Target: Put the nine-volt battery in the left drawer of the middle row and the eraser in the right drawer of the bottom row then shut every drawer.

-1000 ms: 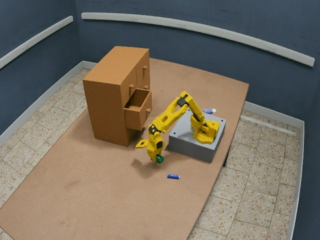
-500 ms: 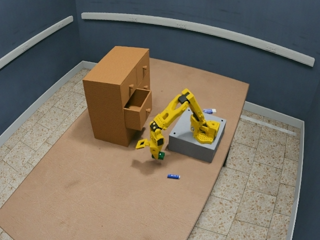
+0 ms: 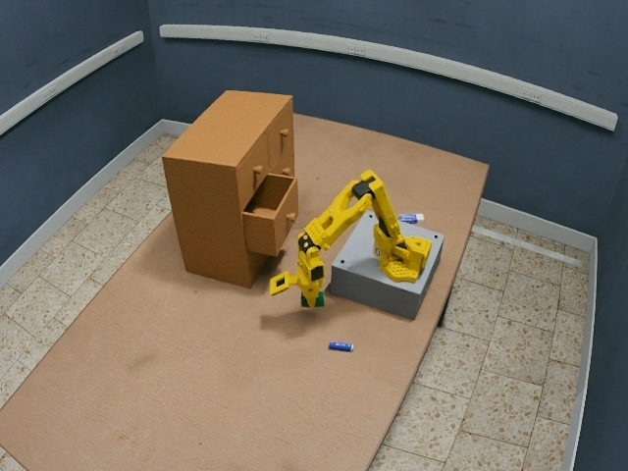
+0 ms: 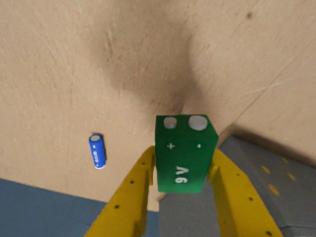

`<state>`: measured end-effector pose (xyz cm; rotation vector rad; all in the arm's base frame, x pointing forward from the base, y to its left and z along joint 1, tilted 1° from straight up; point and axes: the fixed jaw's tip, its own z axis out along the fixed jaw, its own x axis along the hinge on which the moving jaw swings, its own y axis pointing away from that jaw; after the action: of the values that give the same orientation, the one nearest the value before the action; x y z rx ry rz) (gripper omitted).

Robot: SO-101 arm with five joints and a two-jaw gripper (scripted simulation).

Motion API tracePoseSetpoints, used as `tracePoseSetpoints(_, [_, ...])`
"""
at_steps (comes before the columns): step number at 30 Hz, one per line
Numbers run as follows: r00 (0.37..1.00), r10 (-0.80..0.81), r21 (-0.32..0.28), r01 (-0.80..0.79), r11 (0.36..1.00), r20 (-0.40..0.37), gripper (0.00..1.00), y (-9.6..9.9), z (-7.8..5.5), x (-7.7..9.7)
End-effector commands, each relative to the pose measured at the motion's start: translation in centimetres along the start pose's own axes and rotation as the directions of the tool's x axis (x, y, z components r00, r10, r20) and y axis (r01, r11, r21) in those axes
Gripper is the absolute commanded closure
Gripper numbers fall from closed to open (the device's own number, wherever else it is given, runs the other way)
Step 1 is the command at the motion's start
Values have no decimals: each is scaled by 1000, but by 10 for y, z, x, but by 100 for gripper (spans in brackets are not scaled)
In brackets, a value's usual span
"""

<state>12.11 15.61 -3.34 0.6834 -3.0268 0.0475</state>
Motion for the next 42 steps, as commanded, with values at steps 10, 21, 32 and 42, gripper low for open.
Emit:
tracePoseSetpoints(10, [965,-259,-8,259,966,34,100,-12,-3,5])
tracePoseSetpoints(21, [943,-331,-5,331,943,34,100,-16,-3,8])
tracePoseSetpoints(32, [957,-289,-7,289,957,34,100,-25,-3,9])
tracePoseSetpoints(42, [997,-71,-18,72,997,31,100,-65,-2,21])
